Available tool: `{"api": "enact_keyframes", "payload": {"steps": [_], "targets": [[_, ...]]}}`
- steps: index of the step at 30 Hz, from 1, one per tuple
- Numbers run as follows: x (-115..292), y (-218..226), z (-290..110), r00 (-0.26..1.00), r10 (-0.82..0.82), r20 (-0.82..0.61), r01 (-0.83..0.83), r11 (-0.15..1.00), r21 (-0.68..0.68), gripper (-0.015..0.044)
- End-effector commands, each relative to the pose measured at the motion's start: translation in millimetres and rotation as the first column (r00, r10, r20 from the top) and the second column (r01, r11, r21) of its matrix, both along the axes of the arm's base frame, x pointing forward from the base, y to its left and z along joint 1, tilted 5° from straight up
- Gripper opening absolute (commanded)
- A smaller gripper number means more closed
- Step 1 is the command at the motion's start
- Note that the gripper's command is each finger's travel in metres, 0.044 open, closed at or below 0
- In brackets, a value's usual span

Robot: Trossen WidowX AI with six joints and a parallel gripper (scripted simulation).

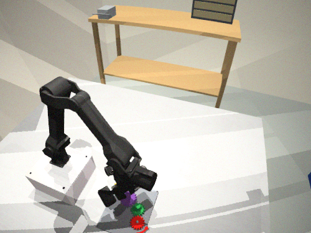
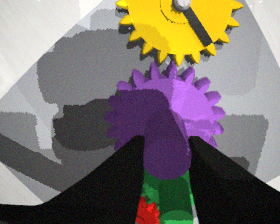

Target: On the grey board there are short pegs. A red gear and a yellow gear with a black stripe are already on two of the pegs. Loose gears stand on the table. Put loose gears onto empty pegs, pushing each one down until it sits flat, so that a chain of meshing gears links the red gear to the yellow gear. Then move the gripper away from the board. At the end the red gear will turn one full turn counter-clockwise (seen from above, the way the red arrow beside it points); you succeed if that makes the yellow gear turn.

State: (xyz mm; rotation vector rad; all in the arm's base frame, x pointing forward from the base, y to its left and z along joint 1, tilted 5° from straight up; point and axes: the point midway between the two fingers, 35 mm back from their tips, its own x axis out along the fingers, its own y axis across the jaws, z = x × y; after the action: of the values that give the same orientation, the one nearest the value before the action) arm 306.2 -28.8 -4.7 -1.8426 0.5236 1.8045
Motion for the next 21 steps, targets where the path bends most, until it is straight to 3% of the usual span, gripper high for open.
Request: {"api": "enact_keyframes", "payload": {"steps": [1,9,21], "targets": [[-1.1,0.9,-9.1,0.997,-0.070,-0.010,0.070,0.998,0.005,0.0000],[-0.8,-0.1,-6.3,0.994,-0.110,-0.013,0.111,0.994,0.006,0.0000],[-1.3,1.2,-8.9,0.995,0.099,0.003,-0.099,0.995,-0.002,0.0000]]}}
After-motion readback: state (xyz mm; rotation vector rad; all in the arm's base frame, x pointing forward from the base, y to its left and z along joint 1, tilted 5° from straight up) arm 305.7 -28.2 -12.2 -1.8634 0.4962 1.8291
